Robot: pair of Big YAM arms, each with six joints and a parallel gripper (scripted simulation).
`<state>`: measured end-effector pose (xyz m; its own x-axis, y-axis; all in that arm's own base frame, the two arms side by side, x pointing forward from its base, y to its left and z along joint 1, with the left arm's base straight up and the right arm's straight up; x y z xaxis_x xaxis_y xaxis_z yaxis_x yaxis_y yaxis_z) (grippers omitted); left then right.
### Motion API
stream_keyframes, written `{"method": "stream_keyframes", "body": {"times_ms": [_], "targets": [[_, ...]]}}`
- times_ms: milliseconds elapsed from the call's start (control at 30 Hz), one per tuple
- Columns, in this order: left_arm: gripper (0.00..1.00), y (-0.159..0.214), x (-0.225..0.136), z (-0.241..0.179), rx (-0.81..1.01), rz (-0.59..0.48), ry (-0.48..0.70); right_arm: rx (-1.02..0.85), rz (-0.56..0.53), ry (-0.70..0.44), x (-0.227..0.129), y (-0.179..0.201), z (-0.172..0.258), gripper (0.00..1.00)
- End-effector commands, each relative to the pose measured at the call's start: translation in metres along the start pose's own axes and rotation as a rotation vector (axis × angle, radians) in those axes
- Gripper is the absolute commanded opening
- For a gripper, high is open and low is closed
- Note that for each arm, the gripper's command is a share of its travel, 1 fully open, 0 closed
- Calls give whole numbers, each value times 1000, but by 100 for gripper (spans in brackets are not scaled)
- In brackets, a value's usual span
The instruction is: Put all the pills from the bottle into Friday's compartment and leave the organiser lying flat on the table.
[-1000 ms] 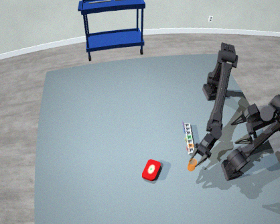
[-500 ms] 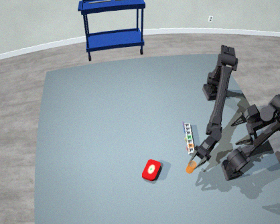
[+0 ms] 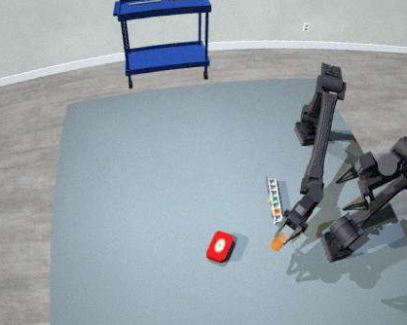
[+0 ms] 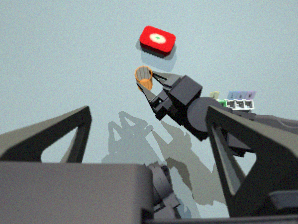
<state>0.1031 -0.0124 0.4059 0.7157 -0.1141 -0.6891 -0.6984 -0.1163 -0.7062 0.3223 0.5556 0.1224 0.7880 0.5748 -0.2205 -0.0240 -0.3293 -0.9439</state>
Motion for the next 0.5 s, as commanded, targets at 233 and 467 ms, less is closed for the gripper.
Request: {"method": "stream_keyframes", "body": {"times_ms": [233, 467], "targets": [[100, -17, -21, -5, 1, -41, -5, 17, -44, 9, 20, 22, 11, 36], [100, -18, -22, -6, -6, -40, -2, 17, -43, 8, 22, 45, 17, 36]]}}
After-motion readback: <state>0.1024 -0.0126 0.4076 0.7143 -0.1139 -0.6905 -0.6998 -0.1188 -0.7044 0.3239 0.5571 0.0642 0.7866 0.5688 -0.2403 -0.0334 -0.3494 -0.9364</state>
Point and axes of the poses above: on each arm, the point where the finger pads meet when closed, its own x axis out along the fingers, its own z axis across the jaws, y = z × x, the point moved 4 cm from there along -x, back along the fingers, and after that the axes turned 13 degrees about -x, right-handed, at the moved point
